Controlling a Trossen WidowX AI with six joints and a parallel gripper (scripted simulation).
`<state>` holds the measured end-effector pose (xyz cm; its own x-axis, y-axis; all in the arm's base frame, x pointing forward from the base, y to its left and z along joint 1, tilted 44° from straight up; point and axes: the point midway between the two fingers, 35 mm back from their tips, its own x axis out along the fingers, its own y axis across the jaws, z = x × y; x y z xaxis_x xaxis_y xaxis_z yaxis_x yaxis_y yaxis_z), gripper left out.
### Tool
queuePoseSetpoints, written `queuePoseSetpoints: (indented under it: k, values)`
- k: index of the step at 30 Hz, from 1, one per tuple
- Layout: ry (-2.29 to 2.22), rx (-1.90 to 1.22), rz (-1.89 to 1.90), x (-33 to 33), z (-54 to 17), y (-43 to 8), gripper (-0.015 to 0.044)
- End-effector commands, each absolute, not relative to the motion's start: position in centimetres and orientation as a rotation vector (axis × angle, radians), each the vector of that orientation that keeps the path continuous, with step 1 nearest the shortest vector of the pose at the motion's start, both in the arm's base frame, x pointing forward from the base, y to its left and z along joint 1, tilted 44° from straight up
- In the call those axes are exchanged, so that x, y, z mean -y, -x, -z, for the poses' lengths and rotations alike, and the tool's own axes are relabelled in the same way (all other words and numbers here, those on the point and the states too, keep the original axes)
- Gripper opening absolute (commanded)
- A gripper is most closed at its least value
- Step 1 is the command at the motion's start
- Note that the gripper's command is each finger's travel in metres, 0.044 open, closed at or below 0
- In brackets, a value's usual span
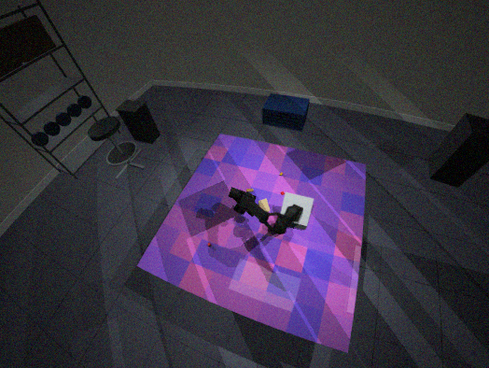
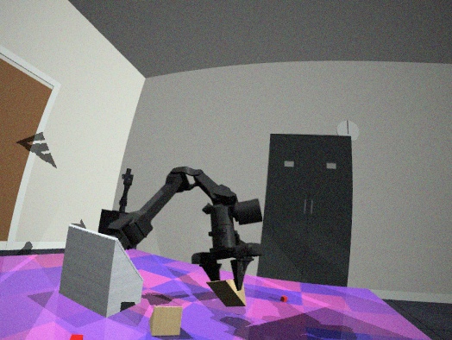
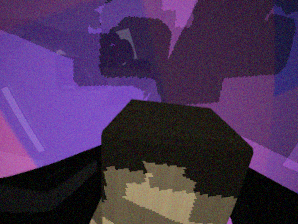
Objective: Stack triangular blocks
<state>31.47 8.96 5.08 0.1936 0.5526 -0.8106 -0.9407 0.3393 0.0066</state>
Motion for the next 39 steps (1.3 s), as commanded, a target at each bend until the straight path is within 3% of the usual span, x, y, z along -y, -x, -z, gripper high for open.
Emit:
queuePoseSetpoints:
  k: [1,39]
  values:
    - [0.658,-0.770,-1.227,-8.9,-5.1,-31.7,0.0000]
    - [1.212,-0.004,-1.841,-8.5,-6.5,-32.3,0.0000]
